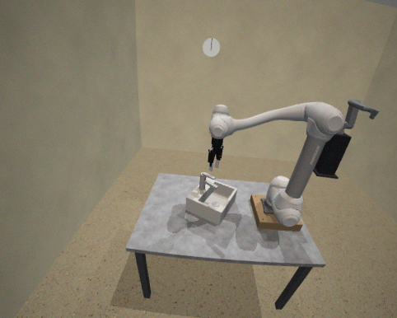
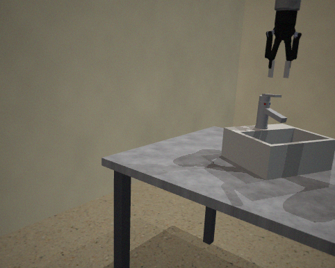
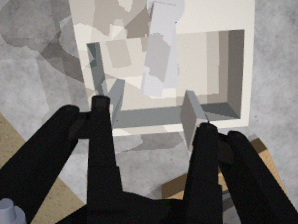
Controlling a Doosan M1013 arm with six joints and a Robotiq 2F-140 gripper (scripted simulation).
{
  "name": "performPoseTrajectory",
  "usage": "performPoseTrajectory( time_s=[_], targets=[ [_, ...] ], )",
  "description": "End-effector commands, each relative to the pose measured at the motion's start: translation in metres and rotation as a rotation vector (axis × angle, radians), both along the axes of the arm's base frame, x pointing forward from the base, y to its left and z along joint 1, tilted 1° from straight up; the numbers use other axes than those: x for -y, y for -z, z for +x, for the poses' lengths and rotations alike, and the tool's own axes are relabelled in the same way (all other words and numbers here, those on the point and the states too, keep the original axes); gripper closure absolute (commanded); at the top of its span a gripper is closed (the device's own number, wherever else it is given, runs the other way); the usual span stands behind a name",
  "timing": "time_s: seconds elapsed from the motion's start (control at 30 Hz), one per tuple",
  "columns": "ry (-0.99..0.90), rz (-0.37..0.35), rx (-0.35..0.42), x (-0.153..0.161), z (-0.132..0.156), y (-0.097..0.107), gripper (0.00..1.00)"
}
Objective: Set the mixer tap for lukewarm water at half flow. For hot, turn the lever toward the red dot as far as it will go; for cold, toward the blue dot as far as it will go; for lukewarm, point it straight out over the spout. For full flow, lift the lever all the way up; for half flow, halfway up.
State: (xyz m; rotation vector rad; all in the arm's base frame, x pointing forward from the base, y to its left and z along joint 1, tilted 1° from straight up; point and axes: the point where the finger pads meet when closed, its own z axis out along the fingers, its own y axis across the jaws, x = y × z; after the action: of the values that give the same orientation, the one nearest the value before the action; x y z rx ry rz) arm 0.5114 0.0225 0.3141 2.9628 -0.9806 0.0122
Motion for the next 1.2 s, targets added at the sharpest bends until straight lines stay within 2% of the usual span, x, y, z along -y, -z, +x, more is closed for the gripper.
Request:
performPoseTrajectory(
  time_s=[0.0,0.73,1.17],
  targets=[
    [0.000,0.000,0.000,0.000,0.000,0.000,0.61],
    [0.000,0.000,0.000,0.000,0.000,0.001,0.61],
    [-0.001,0.001,0.000,0.000,0.000,0.011,0.61]
  ],
)
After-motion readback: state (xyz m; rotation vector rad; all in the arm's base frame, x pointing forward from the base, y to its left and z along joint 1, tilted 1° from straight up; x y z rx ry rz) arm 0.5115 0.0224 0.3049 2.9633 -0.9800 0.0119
